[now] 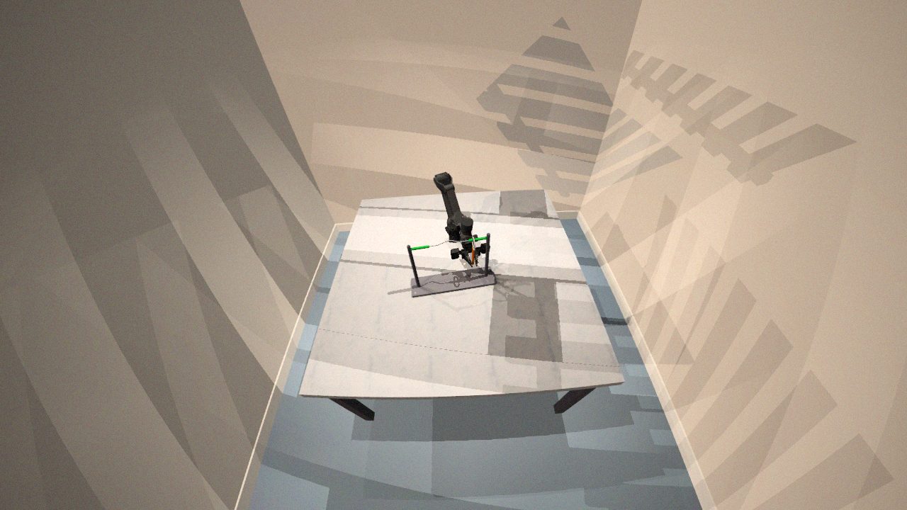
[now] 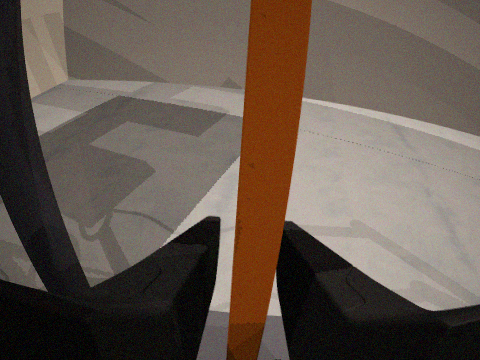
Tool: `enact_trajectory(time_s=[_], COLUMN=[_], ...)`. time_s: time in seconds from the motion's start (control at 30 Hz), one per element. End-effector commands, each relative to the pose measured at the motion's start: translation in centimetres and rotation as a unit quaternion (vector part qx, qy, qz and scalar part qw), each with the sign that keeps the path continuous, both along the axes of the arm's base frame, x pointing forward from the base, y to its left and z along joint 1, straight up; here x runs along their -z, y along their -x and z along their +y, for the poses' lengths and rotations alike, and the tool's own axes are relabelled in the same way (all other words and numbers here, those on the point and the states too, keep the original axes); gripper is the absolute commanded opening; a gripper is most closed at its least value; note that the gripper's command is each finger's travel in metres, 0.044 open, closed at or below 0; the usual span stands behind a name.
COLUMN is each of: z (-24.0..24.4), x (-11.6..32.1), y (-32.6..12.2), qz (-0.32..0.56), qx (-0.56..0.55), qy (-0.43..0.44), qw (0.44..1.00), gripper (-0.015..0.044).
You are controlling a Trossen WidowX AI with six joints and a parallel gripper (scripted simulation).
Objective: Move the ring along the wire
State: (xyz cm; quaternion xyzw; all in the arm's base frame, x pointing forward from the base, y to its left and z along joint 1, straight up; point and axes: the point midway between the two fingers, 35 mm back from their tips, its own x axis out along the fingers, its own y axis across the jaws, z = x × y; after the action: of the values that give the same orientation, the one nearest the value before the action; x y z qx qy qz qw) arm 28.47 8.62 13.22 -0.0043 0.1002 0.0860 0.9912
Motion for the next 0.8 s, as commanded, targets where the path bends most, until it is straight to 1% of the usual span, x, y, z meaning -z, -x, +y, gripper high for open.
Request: enact_trajectory(time_s=[0.0, 0.77], z=[0.0, -0.5], x=[-0.1, -1.0], y=[0.1, 3.2], qz=[0.0, 0.002], qx=[0.0, 0.002], qy=[0.0, -0.001], qw=[1.0, 1.0], gripper=[0.016, 0.016])
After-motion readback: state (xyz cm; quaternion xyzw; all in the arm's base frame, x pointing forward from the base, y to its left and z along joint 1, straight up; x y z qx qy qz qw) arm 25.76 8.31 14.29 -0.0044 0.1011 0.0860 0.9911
